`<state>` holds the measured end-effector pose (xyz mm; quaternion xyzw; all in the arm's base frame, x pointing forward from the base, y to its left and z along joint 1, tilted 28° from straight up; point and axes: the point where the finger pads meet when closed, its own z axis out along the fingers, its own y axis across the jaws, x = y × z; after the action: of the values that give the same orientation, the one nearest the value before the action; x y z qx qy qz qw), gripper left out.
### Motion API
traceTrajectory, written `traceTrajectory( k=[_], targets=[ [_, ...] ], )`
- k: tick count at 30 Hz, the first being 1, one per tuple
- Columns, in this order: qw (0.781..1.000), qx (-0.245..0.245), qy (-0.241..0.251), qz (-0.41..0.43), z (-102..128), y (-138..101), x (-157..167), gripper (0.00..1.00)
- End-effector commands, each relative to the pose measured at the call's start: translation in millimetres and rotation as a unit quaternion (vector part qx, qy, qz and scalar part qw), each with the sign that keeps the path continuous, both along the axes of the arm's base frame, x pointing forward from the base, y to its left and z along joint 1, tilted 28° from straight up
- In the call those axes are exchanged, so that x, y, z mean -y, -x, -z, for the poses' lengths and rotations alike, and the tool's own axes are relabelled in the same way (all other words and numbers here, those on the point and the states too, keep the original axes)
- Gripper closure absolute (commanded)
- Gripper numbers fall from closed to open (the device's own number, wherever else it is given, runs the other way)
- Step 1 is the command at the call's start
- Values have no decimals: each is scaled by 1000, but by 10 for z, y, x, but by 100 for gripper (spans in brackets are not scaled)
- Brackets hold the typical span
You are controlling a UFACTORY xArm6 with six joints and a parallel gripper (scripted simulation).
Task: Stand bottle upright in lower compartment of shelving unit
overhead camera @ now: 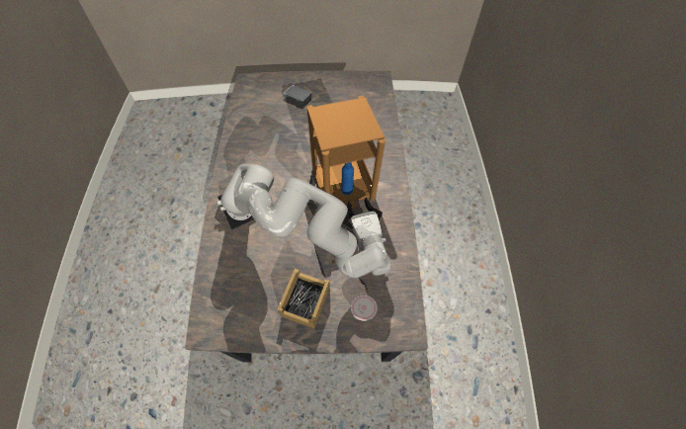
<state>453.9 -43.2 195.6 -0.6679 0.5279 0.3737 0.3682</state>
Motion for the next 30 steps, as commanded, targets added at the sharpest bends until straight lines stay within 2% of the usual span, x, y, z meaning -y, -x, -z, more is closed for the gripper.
traceTrajectory(
  k=[1,15,30],
  targets=[
    [1000,2,1,0,-40,0,-14,29],
    [1000,2,1,0,-257,40,-119,29],
    [1000,2,1,0,-655,115,-313,29]
  ],
)
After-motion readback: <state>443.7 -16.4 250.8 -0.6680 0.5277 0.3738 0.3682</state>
